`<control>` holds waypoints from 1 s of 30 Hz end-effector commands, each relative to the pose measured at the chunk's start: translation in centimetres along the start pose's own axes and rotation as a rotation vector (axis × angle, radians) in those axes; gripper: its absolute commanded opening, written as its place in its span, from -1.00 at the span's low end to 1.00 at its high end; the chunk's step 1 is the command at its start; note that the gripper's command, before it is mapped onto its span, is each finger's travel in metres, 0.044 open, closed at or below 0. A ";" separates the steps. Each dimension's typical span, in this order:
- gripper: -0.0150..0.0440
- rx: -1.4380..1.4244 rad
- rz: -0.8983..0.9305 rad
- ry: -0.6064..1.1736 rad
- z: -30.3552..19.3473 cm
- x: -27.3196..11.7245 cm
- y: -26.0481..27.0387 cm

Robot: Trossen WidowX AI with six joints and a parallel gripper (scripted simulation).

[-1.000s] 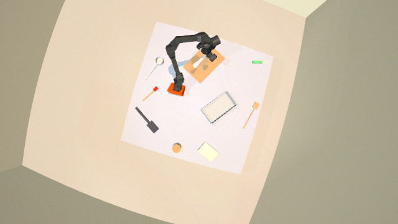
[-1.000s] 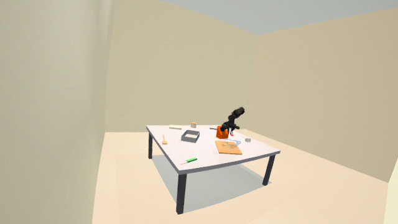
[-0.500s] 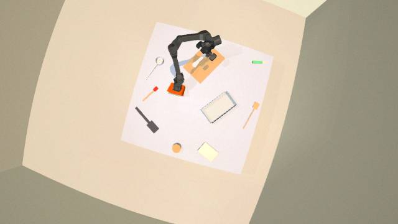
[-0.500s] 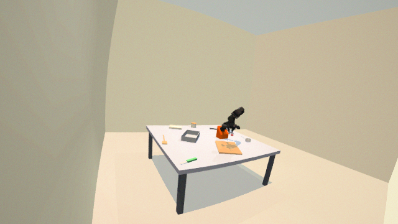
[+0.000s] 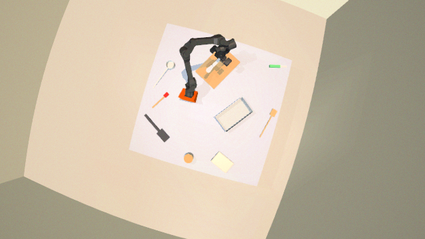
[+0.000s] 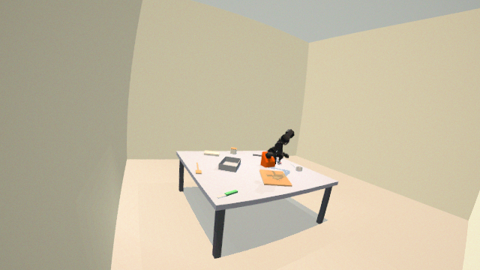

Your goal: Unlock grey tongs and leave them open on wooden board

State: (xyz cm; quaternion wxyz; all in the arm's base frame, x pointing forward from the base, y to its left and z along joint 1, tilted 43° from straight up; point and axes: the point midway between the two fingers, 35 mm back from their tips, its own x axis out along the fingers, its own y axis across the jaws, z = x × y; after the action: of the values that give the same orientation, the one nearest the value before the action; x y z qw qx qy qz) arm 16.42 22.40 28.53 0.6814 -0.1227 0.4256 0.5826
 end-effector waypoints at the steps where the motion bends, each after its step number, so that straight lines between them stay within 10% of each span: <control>1: -1.00 0.003 -0.005 0.002 0.0 0.6 -0.2; 30: -1.00 0.003 -0.004 0.000 0.1 5.3 -0.3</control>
State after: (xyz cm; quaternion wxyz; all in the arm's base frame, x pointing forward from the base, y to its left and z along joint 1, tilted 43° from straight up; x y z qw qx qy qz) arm 16.44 25.82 25.06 0.6812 -0.1227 0.4254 0.5830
